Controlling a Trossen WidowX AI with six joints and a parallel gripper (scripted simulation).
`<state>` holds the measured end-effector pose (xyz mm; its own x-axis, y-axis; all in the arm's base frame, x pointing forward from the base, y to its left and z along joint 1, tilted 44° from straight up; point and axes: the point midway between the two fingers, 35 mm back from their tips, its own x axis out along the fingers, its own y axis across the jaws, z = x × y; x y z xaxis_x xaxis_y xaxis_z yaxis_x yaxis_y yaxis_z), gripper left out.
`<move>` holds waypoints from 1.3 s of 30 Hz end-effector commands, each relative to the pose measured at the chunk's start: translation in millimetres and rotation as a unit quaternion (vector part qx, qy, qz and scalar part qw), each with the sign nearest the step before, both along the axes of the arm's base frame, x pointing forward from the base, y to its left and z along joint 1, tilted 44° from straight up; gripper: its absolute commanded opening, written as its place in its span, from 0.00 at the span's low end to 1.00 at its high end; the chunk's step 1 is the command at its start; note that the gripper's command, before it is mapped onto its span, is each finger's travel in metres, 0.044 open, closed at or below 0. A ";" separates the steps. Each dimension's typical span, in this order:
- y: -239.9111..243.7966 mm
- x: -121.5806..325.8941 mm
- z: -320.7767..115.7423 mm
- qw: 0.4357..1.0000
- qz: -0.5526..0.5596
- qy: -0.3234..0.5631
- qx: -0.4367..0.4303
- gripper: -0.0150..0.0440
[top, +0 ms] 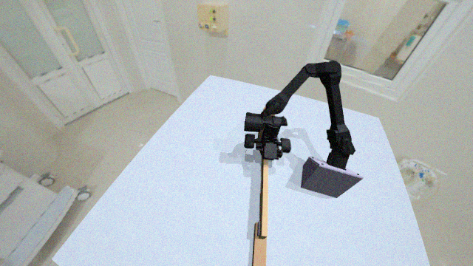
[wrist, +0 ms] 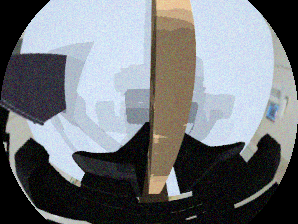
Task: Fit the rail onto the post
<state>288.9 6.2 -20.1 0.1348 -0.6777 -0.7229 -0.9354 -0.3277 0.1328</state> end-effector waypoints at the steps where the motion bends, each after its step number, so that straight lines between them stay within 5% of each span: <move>1: 0.7 -0.7 -0.9 1.000 0.001 -0.002 -0.003 0.25; 39: 1.1 1.4 5.5 1.000 0.001 -0.003 -0.003 0.25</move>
